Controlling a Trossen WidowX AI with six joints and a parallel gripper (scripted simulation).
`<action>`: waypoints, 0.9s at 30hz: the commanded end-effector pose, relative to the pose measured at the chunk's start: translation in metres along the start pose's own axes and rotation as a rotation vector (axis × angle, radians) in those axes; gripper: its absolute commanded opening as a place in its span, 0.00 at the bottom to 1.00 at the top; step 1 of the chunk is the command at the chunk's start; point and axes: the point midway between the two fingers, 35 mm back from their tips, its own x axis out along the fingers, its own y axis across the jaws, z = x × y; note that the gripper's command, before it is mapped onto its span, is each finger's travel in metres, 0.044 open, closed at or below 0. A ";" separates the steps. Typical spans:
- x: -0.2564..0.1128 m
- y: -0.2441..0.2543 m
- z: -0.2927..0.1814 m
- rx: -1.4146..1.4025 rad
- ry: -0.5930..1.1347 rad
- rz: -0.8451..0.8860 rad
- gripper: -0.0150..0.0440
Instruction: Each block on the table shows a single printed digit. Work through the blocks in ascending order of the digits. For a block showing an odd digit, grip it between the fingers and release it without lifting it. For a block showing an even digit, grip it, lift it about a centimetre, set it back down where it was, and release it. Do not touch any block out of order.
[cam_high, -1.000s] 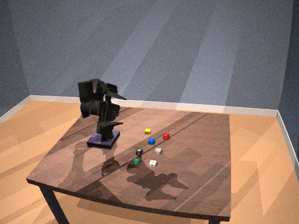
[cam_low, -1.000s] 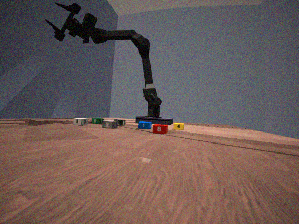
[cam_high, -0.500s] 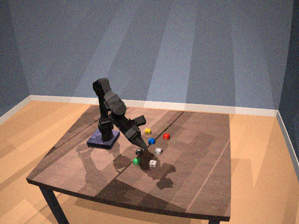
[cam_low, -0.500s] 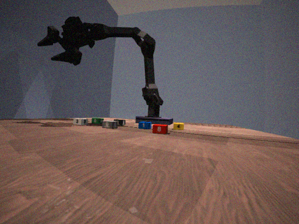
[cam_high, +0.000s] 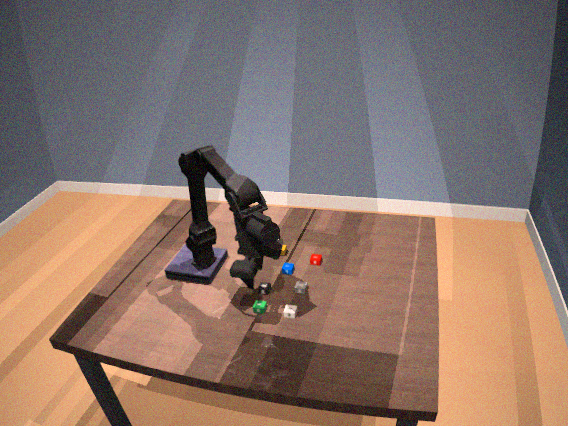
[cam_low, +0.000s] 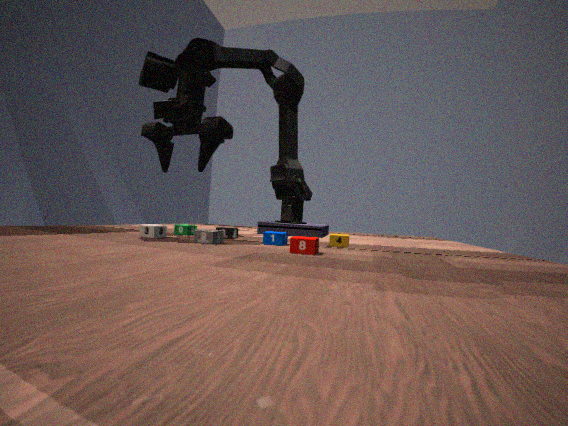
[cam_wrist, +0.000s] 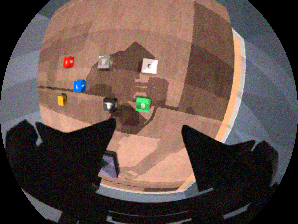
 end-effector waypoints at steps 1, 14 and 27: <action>-0.001 0.004 -0.009 0.030 0.040 -0.003 0.93; -0.001 0.004 -0.009 0.030 0.040 -0.003 0.93; -0.001 0.086 -0.007 0.030 0.039 0.004 0.93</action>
